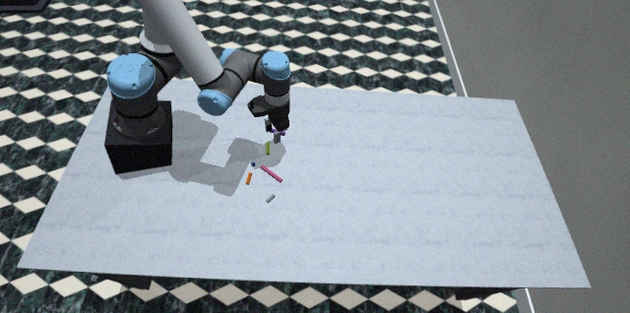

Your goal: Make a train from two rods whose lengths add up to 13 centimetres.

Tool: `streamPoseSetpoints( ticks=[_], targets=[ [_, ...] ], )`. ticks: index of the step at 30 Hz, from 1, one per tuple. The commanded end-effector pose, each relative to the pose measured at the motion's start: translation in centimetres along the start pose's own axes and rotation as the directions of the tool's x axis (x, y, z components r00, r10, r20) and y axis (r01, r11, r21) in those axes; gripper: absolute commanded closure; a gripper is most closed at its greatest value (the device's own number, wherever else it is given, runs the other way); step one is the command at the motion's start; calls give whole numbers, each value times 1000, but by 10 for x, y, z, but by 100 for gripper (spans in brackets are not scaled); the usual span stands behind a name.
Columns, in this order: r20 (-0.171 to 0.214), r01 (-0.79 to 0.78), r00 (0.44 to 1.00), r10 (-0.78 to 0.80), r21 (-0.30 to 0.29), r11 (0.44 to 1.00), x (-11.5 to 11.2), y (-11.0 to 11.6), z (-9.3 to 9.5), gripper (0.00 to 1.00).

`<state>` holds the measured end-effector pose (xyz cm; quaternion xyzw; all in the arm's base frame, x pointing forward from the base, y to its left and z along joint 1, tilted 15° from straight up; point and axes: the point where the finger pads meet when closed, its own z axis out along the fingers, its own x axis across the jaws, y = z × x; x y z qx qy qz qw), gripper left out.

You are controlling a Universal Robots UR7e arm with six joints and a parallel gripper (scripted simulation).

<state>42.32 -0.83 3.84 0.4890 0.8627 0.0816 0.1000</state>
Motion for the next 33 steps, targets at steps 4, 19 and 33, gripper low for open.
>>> streamPoseSetpoints(
  ticks=[4, 19, 33],
  targets=[
    [1, -152, 988, 152, -2, 988, 4, 9, 0, 0],
    [0, -439, 898, 439, -3, 898, 14, 28, 1, 0],
    [-1, -559, 829, 559, -4, 829, 18, 37, 2, 0]
  ],
)
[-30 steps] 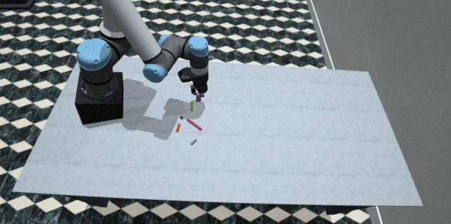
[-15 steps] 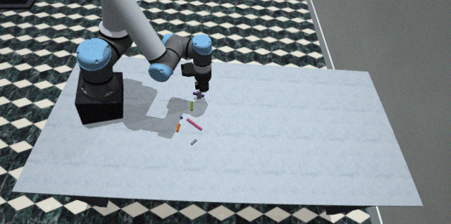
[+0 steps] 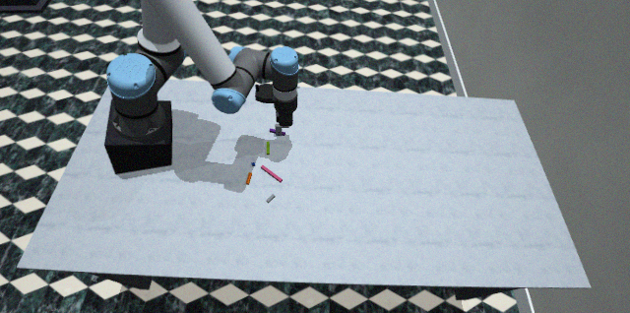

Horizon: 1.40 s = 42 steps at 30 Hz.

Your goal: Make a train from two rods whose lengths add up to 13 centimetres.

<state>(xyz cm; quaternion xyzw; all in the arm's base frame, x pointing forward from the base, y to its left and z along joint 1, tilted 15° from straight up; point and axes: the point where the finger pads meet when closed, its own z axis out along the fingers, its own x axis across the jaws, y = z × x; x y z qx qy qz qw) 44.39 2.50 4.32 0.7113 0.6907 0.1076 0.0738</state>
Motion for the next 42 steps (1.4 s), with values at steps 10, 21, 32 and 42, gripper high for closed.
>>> streamPoseSetpoints(
  ticks=[10, 21, 32, 42],
  targets=[
    [0, -54, 999, 54, -2, 999, 3, 3, 0, 0],
    [0, -58, 998, 58, -2, 998, 4, 3, 0, 0],
    [0, -58, 998, 58, -2, 998, 4, 3, 0, 0],
    [0, -58, 998, 58, -2, 998, 4, 3, 0, 0]
  ],
)
